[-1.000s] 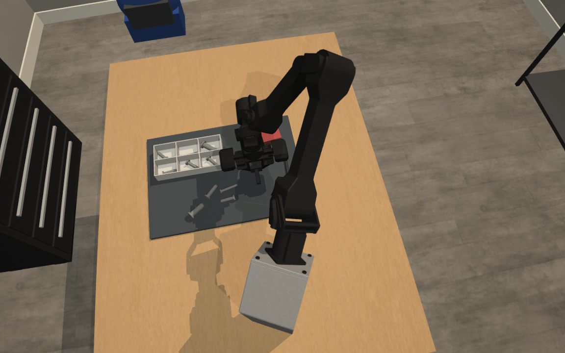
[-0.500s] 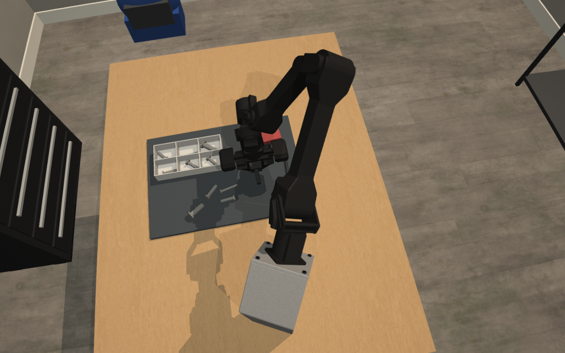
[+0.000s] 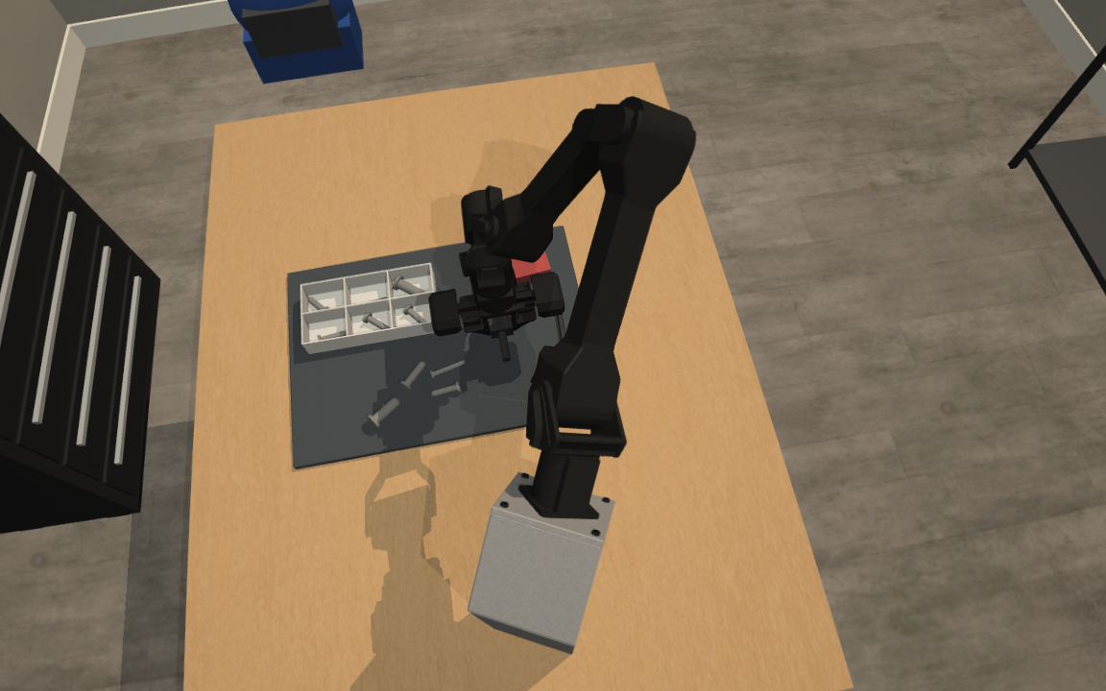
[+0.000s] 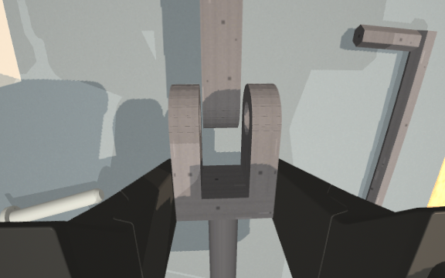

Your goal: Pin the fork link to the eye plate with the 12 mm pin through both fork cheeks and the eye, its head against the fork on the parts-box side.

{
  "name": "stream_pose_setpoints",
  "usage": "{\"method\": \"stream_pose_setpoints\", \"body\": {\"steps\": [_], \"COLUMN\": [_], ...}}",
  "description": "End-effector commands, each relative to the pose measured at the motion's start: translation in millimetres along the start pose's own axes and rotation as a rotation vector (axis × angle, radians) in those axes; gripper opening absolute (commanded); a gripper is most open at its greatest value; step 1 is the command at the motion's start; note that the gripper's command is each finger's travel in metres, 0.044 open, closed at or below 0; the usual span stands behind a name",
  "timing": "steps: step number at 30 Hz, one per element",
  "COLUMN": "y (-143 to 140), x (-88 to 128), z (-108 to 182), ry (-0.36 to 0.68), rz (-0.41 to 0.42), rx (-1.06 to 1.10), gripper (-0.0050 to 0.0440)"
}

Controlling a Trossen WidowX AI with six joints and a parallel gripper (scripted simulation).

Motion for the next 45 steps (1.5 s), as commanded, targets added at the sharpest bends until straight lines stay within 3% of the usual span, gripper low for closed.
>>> {"method": "stream_pose_setpoints", "body": {"steps": [1,45], "y": [-1.7,-1.7], "x": [1.3,-7.1], "z": [-3.6,-3.9], "ry": [-0.009,-0.011], "rz": [0.0,0.0], "rx": [-0.003,-0.004], "gripper": [-0.005,-0.005]}}
Point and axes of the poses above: the point midway between the two fingers, 35 mm back from their tips, its own x axis back along the fingers, its own y axis across the jaws, z = x × y, the point moved 5 cm from there along x, back along the fingers, and after that the axes turned 13 degrees about x, right-handed, at the moved point
